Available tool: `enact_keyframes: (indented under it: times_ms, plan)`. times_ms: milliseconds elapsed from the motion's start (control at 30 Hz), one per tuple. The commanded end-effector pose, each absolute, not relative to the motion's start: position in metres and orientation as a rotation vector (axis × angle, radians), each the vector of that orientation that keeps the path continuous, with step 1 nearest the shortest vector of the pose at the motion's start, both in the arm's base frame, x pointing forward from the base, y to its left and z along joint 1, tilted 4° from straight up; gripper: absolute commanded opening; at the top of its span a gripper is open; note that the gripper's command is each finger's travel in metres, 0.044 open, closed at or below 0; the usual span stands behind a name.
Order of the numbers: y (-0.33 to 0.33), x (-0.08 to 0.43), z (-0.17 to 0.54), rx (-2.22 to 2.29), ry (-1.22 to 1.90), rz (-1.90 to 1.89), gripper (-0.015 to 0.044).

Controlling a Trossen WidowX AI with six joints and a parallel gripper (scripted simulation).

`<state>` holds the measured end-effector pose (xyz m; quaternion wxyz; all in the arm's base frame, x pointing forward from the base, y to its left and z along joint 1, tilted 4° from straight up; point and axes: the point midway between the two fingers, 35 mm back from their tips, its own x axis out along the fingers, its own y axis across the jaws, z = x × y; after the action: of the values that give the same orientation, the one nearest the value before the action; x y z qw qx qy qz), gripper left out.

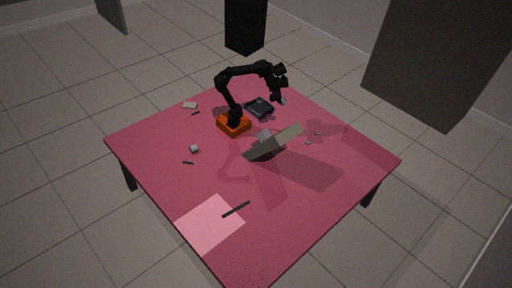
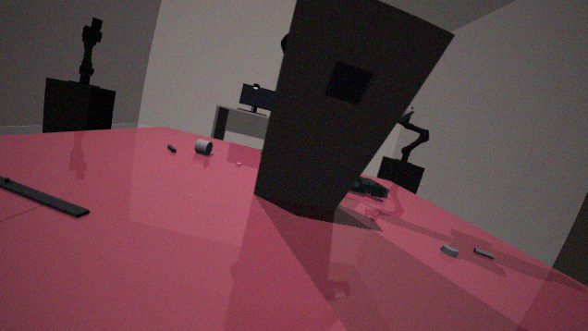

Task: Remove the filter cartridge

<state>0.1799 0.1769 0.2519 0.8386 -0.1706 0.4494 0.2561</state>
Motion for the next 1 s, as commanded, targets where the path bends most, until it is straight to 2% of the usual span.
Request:
enact_keyframes:
  times_ms: [0,333,567,967]
  plan:
    - [0.193,0.166,0.250,-0.421,0.932,0.642,0.0000]
    - [0.223,0.131,0.243,-0.544,0.888,0.846,0.0000]
    - [0.228,0.126,0.239,-0.558,0.883,0.871,0.0000]
    - [0.263,0.080,0.185,-0.676,0.844,1.069,0.0000]
